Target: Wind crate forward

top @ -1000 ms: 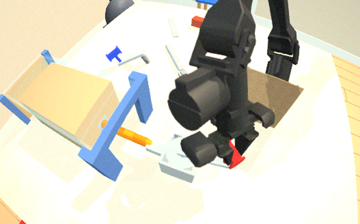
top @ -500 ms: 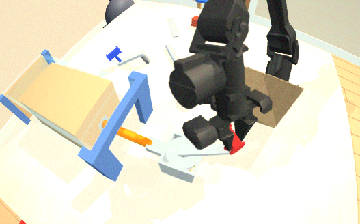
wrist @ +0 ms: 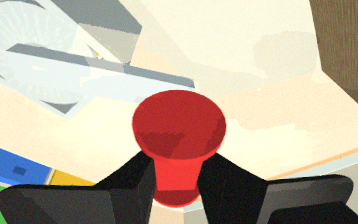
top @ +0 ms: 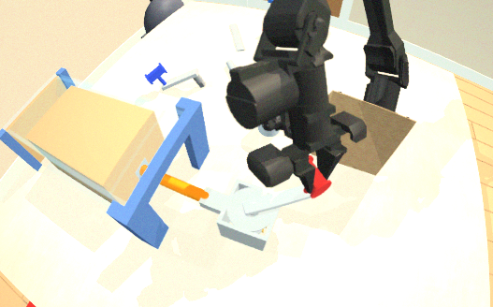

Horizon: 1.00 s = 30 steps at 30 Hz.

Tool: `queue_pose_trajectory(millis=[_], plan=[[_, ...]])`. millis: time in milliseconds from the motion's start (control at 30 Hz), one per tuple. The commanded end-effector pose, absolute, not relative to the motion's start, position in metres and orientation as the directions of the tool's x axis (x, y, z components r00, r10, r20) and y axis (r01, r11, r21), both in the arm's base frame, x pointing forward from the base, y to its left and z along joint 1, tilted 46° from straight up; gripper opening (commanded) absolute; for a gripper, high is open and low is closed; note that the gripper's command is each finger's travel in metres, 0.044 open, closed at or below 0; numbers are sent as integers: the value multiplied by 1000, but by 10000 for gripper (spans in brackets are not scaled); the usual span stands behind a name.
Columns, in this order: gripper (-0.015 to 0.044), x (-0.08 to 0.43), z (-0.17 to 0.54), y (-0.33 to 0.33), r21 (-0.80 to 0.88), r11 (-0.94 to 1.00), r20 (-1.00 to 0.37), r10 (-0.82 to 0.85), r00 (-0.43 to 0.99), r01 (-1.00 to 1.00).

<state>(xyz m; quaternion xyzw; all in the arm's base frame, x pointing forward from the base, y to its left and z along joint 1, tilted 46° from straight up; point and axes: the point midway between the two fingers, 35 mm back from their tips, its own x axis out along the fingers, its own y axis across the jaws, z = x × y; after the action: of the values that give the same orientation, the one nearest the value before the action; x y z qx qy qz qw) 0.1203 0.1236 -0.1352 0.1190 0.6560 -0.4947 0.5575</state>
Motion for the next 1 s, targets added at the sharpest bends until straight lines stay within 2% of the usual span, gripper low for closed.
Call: queue_pose_trajectory(millis=[0, 967], plan=[[0, 128, -131, 111, -518, 474, -843, -425, -330, 712], [0, 162, -114, 92, -518, 472, -842, -428, -328, 713]])
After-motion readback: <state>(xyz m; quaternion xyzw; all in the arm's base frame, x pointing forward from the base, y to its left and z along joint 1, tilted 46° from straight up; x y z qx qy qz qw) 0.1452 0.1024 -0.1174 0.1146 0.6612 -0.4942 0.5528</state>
